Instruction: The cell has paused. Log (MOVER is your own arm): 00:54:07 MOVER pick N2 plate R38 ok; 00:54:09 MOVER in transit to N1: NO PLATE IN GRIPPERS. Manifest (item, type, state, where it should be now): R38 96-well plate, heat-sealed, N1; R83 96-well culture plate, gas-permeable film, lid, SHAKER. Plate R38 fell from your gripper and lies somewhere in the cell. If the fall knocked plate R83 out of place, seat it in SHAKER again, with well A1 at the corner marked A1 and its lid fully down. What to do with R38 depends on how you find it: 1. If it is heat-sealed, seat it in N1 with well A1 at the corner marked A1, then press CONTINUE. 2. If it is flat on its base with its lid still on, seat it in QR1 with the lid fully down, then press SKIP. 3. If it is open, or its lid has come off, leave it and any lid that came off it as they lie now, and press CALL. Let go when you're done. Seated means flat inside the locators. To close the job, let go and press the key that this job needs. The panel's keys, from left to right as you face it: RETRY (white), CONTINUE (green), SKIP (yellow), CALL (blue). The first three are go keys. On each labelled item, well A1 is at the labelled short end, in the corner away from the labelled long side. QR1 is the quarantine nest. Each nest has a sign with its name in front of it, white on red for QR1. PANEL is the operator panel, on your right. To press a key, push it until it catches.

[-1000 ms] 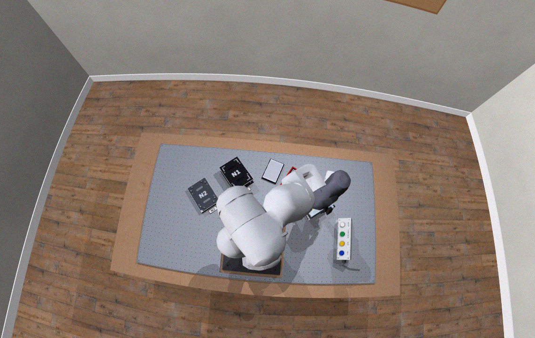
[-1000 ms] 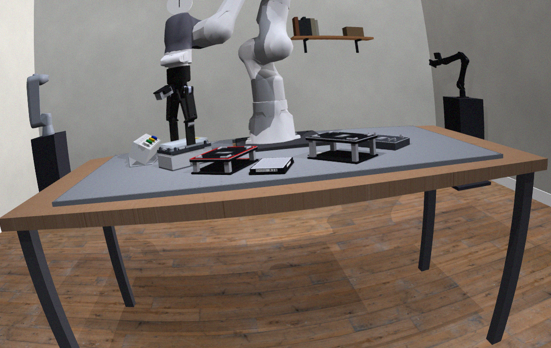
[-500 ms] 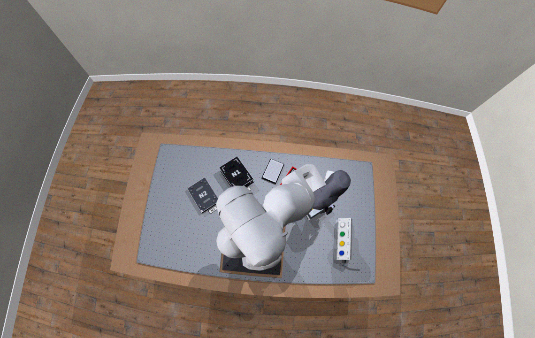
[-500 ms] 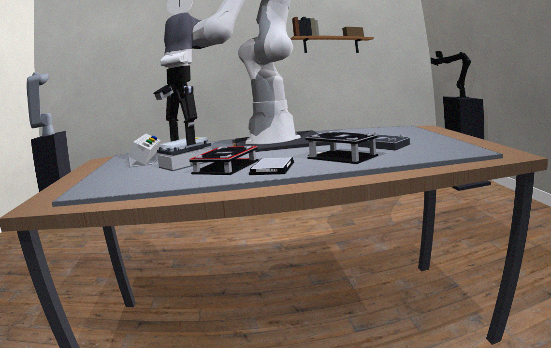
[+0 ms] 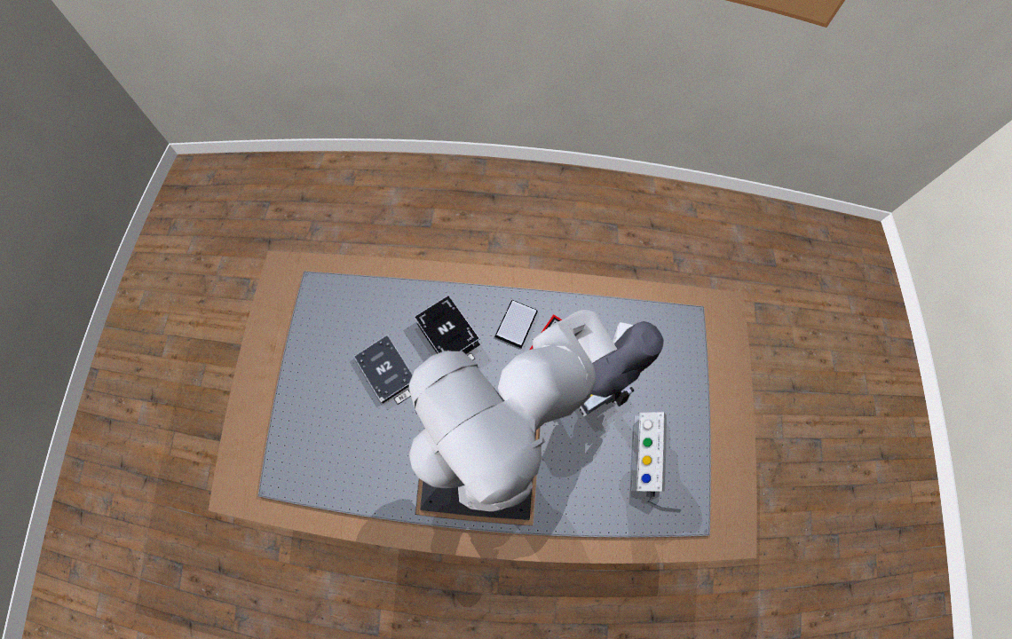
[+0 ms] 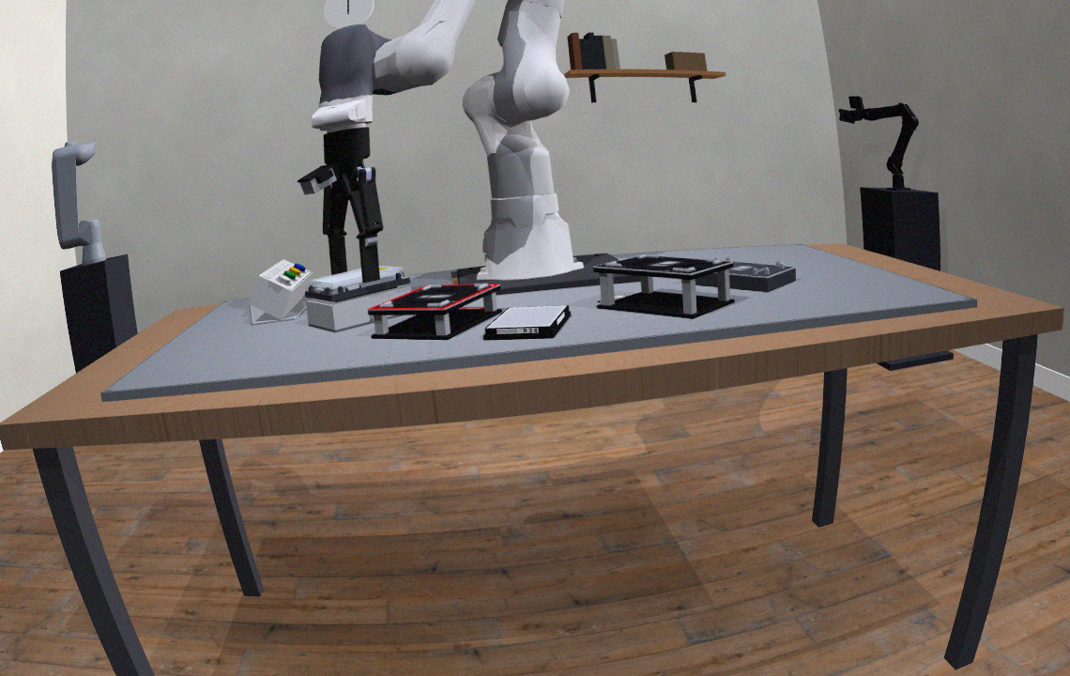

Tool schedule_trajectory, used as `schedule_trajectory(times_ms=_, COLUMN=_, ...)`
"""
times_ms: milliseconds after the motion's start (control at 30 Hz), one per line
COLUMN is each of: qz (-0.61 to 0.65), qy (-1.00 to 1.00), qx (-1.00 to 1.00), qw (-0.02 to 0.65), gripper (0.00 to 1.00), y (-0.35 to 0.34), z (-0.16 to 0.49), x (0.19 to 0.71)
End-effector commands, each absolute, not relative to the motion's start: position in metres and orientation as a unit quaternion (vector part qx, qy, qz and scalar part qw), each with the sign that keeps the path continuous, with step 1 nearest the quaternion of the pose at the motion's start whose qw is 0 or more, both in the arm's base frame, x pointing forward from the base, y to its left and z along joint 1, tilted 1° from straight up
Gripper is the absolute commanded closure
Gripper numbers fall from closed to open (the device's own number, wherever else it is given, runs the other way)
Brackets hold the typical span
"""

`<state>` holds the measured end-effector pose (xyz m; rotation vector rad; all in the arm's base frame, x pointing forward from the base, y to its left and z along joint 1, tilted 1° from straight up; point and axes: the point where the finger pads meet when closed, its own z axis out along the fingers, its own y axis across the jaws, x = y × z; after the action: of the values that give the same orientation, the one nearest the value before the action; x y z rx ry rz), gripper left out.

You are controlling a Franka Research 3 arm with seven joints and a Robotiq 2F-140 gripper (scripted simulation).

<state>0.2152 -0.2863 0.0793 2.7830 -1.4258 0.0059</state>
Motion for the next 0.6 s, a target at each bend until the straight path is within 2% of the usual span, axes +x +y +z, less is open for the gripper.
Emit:
schedule_trajectory(times_ms=0, qz=0.001, qy=-0.457, qx=0.890, qw=0.007, gripper=0.30, y=-0.2859, z=0.0778, x=0.2144)
schedule_trajectory(times_ms=567, qz=0.001, qy=-0.457, qx=0.890, qw=0.007, gripper=0.30, y=-0.2859, z=0.0793, x=0.2144)
